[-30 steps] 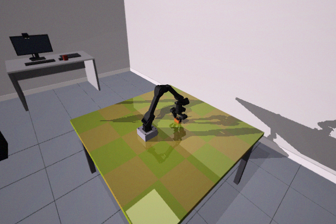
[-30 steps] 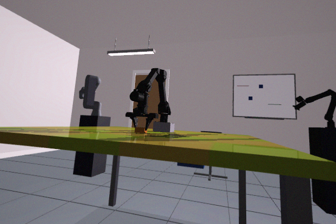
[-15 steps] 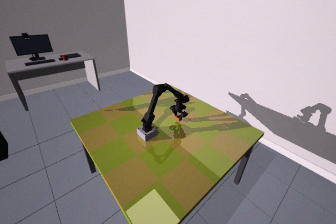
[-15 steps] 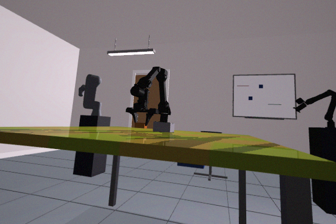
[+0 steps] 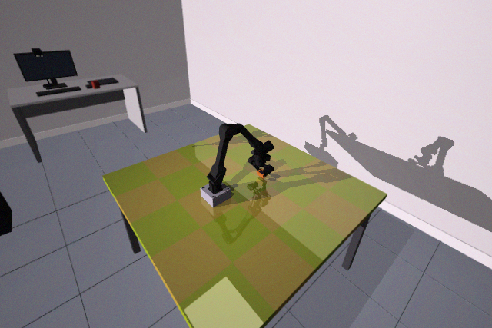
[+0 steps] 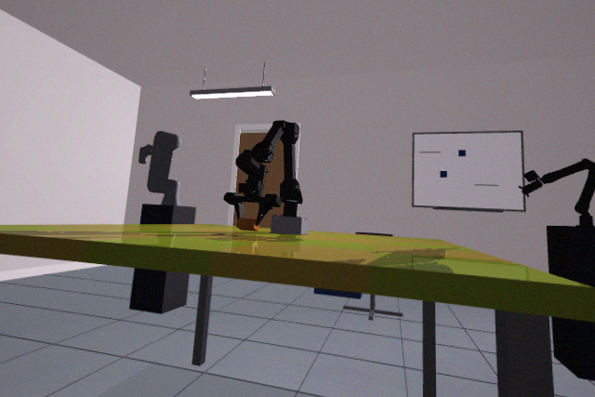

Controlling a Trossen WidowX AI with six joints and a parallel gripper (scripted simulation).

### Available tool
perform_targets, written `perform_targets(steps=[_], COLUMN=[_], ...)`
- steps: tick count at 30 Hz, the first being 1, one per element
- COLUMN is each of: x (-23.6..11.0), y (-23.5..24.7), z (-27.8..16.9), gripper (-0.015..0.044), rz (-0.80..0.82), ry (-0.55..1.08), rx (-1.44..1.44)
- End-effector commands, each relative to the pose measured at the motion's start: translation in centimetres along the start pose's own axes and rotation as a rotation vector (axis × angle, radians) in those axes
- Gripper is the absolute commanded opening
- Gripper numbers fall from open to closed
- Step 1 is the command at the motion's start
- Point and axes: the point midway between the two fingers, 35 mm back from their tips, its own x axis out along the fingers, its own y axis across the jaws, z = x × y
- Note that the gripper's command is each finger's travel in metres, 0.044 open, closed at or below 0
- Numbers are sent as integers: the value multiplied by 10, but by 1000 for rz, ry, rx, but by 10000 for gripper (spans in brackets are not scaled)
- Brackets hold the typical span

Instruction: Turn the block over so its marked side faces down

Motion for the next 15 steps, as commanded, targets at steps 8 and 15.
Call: perform_targets(steps=[8, 15], x=[-1, -5], y=[1, 1], z=[-4, -8], gripper=[0, 0], rz=[5, 4], ry=[-179, -286], rx=[-3, -6])
